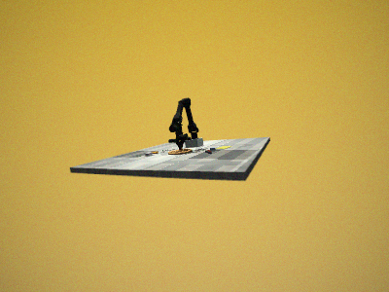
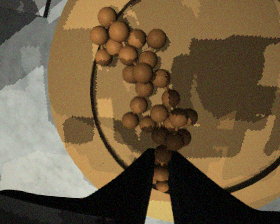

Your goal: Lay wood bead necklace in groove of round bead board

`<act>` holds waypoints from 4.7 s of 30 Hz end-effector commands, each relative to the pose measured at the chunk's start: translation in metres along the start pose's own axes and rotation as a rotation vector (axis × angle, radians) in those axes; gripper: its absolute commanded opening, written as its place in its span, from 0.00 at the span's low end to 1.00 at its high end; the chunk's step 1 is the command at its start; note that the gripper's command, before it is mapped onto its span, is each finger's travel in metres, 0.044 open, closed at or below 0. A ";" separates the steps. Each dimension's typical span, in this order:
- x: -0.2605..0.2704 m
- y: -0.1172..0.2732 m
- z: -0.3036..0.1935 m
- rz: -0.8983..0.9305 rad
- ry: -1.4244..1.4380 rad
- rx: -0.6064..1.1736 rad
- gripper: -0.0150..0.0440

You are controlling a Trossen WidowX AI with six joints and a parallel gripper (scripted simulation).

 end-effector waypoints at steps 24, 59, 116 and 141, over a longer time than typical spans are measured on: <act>0.001 0.016 -0.001 0.003 0.004 0.003 0.25; -0.032 0.010 -0.001 0.001 0.005 0.004 0.25; -0.028 0.020 0.002 0.001 -0.015 0.004 0.91; 0.015 0.029 0.029 -0.004 -0.231 -0.006 0.46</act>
Point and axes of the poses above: the point midway between the two fingers, 35 mm back from their tips, its own y axis back along the fingers, its own x axis across the jaws, z = x × y, the point moved 10 cm from there along y, back along the fingers, and after that the axes turned 5 degrees about -y, right-handed, at the moved point
